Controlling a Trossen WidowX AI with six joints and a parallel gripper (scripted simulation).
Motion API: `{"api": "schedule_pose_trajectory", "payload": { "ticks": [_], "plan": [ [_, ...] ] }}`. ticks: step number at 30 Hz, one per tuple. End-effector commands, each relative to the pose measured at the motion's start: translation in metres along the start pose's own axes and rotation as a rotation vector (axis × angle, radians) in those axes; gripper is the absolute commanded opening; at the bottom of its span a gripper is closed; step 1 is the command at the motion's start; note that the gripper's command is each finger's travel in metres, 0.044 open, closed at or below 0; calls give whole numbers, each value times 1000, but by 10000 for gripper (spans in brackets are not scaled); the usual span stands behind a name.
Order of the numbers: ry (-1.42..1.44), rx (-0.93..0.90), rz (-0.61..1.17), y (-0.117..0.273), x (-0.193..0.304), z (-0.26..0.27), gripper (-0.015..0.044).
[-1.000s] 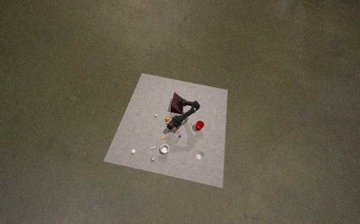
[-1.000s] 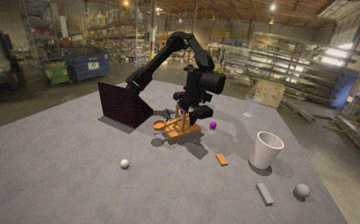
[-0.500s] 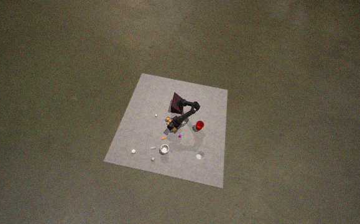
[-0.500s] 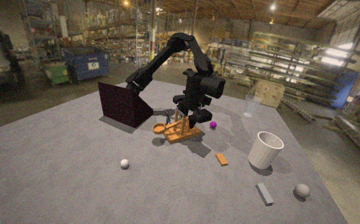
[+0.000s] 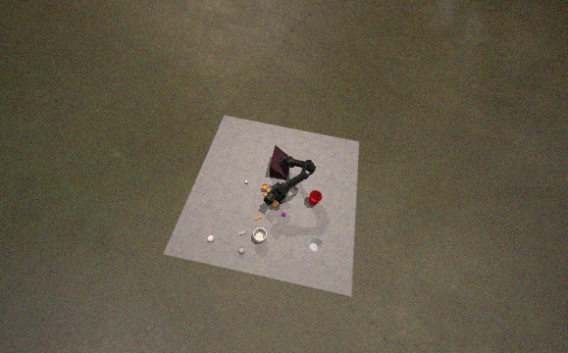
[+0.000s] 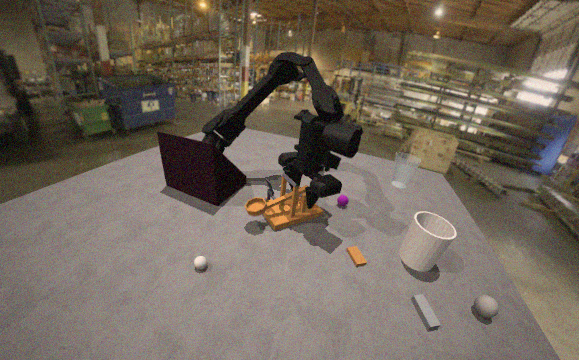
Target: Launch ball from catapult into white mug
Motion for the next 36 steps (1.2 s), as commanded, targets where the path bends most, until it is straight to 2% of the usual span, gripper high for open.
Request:
{"api": "schedule_pose_trajectory", "payload": {
  "ticks": [1, 2, 6, 8, 10, 11, 17, 22, 36],
  "plan": [
    [3, 1, 2, 10, 0, -2, 420],
    [2, 3, 4, 23, 0, -3, 440],
    [-1, 2, 5, 89, 1, -1, 440],
    [-1, 1, 4, 100, 1, 1, 440],
    [-1, 1, 4, 100, 1, 1, 440],
    [-5, 16, -2, 87, 1, -3, 440],
    [-4, 4, 0, 96, 1, 1, 440],
    [-4, 4, -1, 51, 0, 1, 440],
    [-4, 5, -1, 35, 0, 0, 440]
  ]
}}
Point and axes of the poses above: the point midway between the two fingers, 35 mm back from their tips, its own y axis back along the fingers, its own z axis across the jaws, x = y × z, the point moved 5 cm from there along y, back along the fingers, and after that the axes turned 10 degrees about y, right-handed, at the moved point
